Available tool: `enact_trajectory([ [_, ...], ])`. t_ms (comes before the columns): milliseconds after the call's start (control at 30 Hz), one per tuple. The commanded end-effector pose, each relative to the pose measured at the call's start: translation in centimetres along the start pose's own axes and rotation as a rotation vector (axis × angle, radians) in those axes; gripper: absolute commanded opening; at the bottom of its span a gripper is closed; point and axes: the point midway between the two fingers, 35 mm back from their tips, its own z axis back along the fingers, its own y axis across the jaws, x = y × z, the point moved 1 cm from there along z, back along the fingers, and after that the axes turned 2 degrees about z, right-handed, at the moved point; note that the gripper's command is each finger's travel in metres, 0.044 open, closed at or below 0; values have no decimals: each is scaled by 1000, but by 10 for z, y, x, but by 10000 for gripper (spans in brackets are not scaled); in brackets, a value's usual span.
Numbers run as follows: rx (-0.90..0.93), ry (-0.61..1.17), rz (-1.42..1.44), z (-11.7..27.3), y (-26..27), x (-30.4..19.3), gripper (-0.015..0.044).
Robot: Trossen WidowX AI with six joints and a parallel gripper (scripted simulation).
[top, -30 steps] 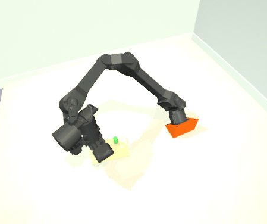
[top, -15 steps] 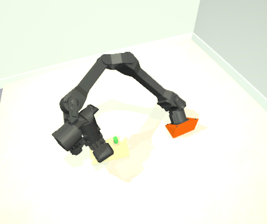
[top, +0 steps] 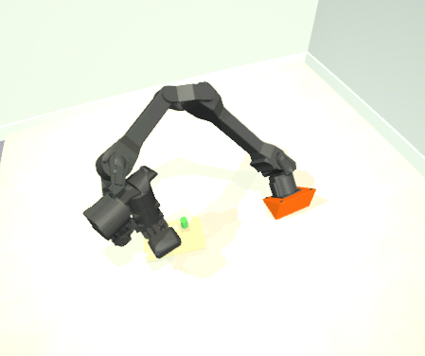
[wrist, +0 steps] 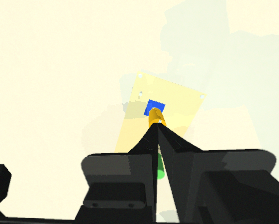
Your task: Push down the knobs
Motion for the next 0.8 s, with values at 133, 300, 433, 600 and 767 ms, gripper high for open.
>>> enact_trajectory([
  [133,-1,10,-7,-10,-2,0,0],
  [300,-1,10,-7,-10,-2,0,0],
  [433,-1,10,-7,-10,-2,0,0],
  [600,-1,10,-7,-12,-2,0,0],
  [767,-1,10,-7,-13,-2,0,0],
])
